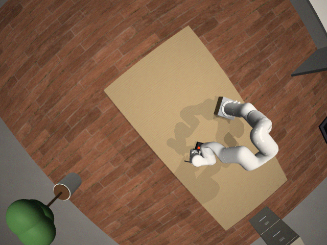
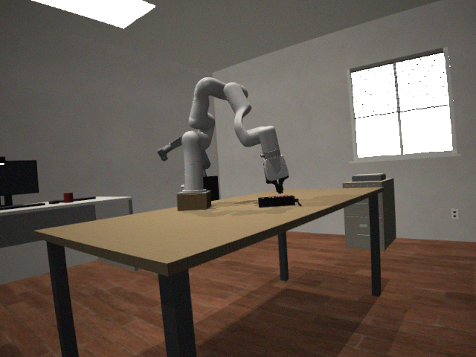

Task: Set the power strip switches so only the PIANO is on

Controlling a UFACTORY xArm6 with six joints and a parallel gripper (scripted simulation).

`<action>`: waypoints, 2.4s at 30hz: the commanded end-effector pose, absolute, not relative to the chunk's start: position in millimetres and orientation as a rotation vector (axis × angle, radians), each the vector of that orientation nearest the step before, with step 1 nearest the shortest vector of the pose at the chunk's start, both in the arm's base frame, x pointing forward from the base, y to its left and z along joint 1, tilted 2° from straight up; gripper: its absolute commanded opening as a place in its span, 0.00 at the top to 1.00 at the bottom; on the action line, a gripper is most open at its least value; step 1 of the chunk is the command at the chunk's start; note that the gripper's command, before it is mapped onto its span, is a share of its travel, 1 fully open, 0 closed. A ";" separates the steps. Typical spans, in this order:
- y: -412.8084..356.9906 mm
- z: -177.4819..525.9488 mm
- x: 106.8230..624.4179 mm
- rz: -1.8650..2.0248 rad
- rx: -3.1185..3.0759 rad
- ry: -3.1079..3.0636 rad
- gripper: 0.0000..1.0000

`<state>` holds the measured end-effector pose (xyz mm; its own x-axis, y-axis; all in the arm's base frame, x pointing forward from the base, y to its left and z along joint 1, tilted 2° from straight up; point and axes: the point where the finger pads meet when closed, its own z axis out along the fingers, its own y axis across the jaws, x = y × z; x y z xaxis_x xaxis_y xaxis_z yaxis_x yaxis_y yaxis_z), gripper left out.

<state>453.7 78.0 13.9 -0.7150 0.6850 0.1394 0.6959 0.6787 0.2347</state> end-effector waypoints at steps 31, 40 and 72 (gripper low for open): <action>78.0 15.2 455.0 -0.426 -1.170 -2.844 1.00; 78.0 15.2 455.0 -0.426 -1.170 -2.844 1.00; 99.2 60.8 469.6 -0.169 -0.725 -2.885 1.00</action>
